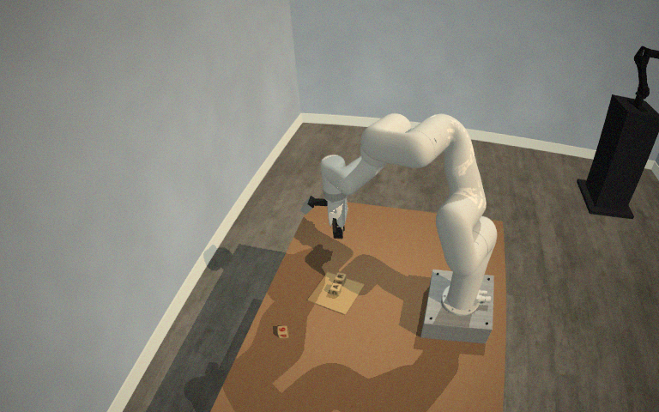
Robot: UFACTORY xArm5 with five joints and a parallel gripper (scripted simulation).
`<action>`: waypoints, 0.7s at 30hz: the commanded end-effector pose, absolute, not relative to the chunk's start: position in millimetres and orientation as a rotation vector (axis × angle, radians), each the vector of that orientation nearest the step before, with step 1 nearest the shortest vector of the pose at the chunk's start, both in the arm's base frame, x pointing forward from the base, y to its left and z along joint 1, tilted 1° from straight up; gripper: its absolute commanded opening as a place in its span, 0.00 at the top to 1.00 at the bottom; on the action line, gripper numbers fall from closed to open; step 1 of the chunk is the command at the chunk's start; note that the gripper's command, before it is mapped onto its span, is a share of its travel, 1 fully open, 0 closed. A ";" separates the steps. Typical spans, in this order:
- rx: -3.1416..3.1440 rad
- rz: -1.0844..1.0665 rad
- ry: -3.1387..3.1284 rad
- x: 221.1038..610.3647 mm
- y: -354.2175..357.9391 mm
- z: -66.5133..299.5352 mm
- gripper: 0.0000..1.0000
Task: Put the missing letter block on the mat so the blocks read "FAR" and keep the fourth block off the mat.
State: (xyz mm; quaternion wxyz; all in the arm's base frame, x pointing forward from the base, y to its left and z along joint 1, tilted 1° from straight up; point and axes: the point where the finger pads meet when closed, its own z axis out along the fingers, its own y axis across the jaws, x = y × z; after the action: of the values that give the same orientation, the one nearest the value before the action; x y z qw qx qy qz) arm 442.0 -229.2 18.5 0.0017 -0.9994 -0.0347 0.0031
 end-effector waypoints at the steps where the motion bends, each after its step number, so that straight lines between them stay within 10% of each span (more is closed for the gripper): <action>1: -3.136 0.010 -0.109 441.6 -229.4 33.1 0.73; 21: -3.138 0.009 0.048 444.0 -214.4 34.6 0.73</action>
State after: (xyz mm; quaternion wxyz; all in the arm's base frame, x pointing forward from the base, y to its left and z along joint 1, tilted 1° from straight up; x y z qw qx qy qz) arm 441.3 -222.6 32.4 0.0026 -0.9999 -0.0138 0.0050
